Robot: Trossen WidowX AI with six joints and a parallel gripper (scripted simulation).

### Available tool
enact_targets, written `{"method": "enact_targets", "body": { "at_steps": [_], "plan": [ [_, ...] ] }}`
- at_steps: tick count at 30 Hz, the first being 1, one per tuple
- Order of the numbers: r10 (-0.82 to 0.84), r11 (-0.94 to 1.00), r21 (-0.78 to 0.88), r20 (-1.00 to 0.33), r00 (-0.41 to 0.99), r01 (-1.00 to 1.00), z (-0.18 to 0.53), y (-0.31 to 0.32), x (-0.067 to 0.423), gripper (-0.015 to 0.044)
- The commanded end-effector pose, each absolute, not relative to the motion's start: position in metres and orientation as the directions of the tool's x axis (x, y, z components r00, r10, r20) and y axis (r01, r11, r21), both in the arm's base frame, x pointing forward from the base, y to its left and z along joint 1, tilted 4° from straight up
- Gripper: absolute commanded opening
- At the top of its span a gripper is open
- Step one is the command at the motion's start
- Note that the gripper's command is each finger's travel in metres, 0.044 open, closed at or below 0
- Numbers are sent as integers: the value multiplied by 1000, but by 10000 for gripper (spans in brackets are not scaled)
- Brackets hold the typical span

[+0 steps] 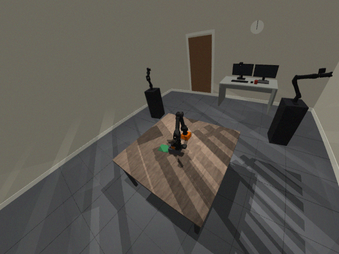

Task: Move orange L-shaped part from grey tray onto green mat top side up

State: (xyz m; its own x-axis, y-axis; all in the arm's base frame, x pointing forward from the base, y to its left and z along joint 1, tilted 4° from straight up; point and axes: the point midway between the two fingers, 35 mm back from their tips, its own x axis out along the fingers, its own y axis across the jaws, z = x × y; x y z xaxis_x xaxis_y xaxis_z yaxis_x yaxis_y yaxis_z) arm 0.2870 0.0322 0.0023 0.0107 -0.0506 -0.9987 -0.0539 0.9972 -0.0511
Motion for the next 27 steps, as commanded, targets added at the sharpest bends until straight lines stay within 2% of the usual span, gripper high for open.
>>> {"method": "enact_targets", "body": {
  "at_steps": [1,12,20,27],
  "plan": [
    [-51,997,-52,-999,10,-54,3,33,287,180],
    [-54,997,-54,-999,0,-59,16,44,285,180],
    [-55,997,-55,-998,0,-59,105,38,286,180],
    [-50,997,-51,-999,14,-54,107,39,289,180]
  ]
}}
